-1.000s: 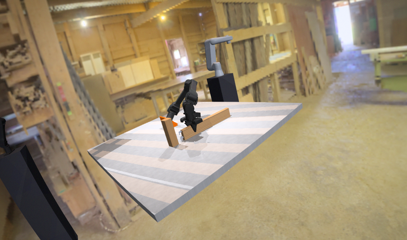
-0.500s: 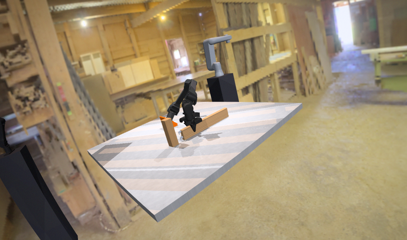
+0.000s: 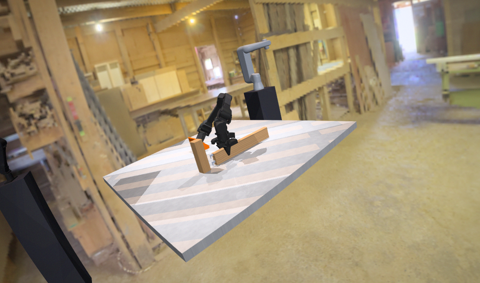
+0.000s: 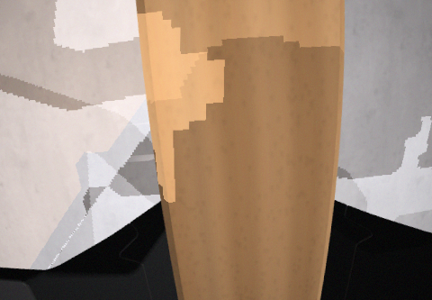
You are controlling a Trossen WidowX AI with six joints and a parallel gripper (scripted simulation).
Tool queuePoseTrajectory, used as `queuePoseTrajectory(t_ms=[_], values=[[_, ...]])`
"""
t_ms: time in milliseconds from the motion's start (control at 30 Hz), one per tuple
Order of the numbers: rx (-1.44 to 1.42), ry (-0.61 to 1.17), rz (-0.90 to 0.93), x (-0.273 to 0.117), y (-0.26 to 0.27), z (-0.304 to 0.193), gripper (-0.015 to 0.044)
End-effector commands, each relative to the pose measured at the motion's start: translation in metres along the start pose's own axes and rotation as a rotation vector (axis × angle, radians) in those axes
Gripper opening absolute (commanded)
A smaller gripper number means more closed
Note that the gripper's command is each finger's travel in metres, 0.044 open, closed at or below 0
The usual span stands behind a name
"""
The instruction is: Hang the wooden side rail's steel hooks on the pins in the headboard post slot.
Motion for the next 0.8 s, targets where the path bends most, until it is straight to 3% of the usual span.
queuePoseTrajectory(t_ms=[0, 767], values=[[0.0, 0.0, 0.0, 0.0, -0.0003, 0.0, 0.0], [-0.009, 0.002, 0.003, -0.0026, -0.0004, 0.0, 0.0]])
Point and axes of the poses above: the point midway between the two fingers, 35 mm back from their tips, its own x axis out along the fingers, its own y axis across the jaws, z = x × y, the point moved 1 cm from there along -x, back along the fingers, and after that the axes turned 3 degrees about x, right-handed, at the moved point
